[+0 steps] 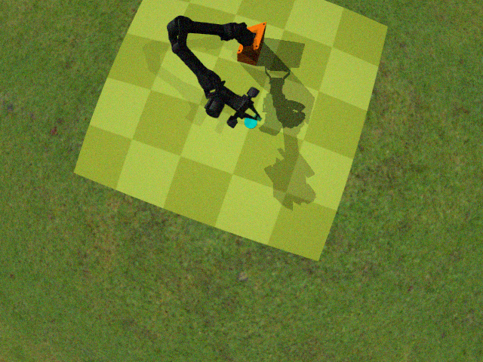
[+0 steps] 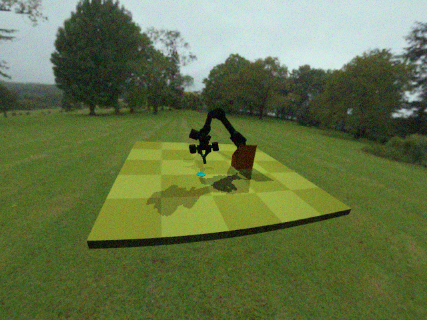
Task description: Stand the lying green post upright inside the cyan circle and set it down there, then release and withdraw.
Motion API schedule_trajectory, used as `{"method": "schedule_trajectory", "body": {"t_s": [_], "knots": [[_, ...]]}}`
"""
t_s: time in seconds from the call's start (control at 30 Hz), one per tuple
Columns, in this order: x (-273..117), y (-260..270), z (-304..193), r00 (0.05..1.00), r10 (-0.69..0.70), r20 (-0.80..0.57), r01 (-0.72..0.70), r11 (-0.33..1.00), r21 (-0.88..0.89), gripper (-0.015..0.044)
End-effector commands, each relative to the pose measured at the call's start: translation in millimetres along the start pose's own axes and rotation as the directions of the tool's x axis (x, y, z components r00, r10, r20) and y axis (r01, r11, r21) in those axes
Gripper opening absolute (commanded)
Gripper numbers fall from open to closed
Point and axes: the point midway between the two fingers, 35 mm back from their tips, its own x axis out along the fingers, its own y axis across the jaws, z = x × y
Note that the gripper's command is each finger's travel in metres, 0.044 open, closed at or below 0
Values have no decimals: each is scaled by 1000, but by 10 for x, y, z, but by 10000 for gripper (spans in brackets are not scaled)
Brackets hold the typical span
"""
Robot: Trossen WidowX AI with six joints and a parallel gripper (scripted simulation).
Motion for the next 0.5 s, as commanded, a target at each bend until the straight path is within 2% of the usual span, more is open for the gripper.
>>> {"method": "schedule_trajectory", "body": {"t_s": [0.0, 0.47], "knots": [[-20, 10, -2, 1000, -4, 26, 4, 1000, -14, 23], [-108, 7, 10, 992, -34, 122, 41, 998, -56, 23]]}}
